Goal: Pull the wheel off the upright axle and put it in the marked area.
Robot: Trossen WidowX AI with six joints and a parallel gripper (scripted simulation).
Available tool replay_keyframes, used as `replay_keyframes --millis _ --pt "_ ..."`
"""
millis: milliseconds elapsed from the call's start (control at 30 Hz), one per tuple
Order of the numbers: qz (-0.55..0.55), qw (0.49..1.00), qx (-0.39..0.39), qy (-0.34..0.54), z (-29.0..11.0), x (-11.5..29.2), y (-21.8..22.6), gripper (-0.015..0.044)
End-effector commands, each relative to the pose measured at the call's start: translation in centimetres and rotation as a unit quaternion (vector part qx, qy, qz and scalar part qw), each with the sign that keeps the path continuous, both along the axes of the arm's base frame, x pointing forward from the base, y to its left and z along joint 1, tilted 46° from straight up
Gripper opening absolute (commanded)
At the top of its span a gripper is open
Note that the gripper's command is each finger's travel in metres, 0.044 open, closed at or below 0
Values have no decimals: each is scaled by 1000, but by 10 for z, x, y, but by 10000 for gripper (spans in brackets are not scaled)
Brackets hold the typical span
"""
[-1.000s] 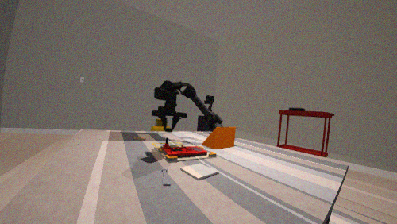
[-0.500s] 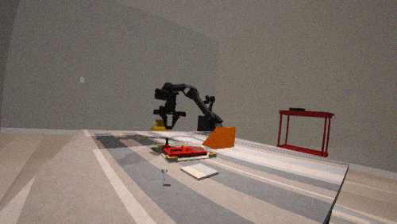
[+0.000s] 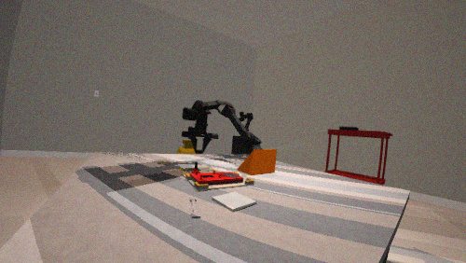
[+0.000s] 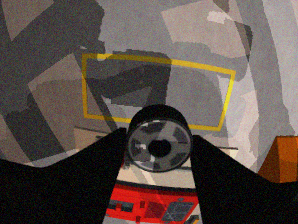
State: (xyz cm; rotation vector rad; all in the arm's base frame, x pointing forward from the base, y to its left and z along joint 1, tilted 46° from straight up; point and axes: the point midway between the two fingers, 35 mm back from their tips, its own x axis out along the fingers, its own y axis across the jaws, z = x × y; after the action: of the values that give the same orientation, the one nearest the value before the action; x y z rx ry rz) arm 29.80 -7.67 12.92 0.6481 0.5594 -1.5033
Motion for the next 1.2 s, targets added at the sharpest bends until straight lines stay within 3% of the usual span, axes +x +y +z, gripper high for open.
replay_keyframes --millis 0,667,1033,1167 --pt "3 1000 -3 3 -6 -1 -6 0" --pt "3 1000 -5 3 -62 -2 -66 0" --pt "-2 1000 -2 1 -57 0 -62 289" --pt "1 1000 -2 2 -37 1 -39 300"
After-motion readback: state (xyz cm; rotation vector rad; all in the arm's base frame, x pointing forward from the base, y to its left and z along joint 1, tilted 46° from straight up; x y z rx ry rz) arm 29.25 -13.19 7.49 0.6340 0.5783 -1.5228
